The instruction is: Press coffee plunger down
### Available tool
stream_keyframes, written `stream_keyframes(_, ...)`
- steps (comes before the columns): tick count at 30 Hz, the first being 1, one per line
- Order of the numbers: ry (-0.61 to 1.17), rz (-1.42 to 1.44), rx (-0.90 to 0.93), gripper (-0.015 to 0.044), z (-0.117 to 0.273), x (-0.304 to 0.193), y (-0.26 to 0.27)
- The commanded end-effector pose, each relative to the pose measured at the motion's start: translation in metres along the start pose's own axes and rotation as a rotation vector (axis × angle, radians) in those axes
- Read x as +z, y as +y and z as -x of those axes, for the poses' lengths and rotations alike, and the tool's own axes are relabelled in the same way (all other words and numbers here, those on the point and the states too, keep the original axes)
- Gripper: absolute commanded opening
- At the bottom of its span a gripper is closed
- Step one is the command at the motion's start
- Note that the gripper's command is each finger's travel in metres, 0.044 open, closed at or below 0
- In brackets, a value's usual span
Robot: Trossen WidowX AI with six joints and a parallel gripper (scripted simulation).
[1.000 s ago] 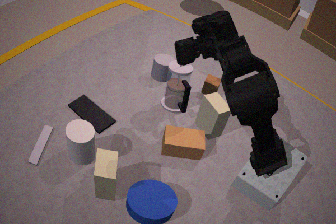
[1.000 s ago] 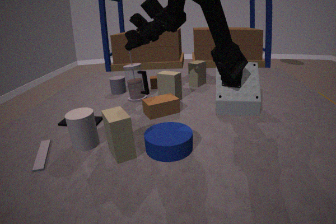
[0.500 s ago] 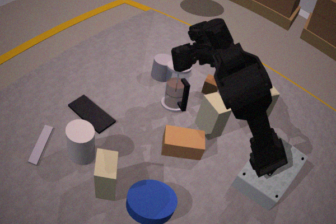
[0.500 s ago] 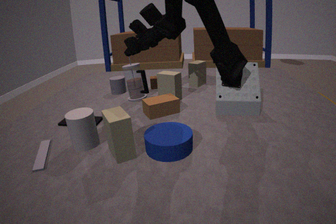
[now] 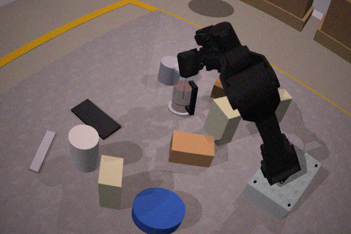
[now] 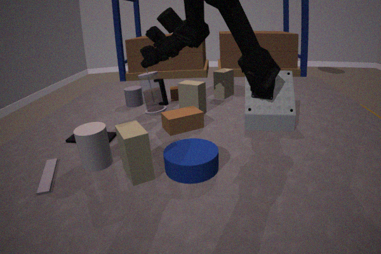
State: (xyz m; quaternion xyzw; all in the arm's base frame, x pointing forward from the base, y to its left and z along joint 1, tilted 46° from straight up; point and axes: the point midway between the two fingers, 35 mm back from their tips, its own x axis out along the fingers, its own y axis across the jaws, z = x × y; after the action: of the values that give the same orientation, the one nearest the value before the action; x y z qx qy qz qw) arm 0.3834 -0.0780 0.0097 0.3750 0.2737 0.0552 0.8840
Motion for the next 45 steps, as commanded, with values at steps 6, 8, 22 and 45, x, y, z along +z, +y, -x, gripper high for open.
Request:
stream_keyframes(6, 0.027, -0.016, 0.003, 0.0121, -0.0050, -0.0063, -0.0002)
stream_keyframes(8, 0.027, -0.016, 0.003, 0.0121, -0.0054, -0.0059, -0.0004)
stream_keyframes(22, 0.027, -0.016, 0.003, 0.0121, -0.0072, -0.0039, -0.0010)
stream_keyframes(45, 0.016, -0.009, 0.002, 0.0410, -0.0058, -0.0009, -0.0014)
